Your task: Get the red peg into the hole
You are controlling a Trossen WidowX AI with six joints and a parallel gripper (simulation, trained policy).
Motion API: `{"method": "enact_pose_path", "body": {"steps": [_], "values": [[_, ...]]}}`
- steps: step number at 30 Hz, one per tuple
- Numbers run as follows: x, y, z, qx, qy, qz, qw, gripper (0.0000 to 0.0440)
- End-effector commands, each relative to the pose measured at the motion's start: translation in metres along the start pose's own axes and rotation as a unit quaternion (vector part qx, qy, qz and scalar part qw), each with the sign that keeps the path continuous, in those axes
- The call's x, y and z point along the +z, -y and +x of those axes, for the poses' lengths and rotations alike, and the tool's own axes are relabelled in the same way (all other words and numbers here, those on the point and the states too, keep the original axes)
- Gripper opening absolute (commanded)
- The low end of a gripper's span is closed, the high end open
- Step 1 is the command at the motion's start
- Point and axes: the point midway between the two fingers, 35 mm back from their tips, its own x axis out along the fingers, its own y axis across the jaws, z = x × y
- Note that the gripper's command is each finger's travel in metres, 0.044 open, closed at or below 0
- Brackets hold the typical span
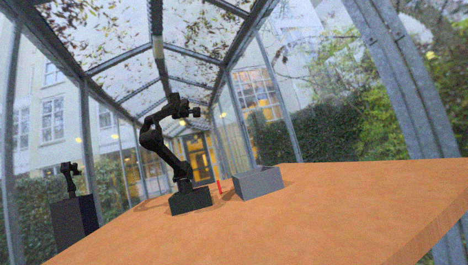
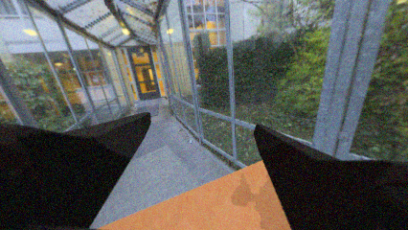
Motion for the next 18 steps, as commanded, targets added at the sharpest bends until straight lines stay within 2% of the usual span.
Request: {"method": "enact_pose_path", "body": {"steps": [1, 9, 18], "values": [[-0.018, 0.013, 0.007, -0.028, -0.034, 0.024, 0.999, 0.0440], [-0.065, 0.052, 0.015, -0.121, -0.115, 0.092, 0.982, 0.0440], [-0.114, 0.093, 0.009, -0.227, -0.192, 0.170, 0.939, 0.0440]]}}
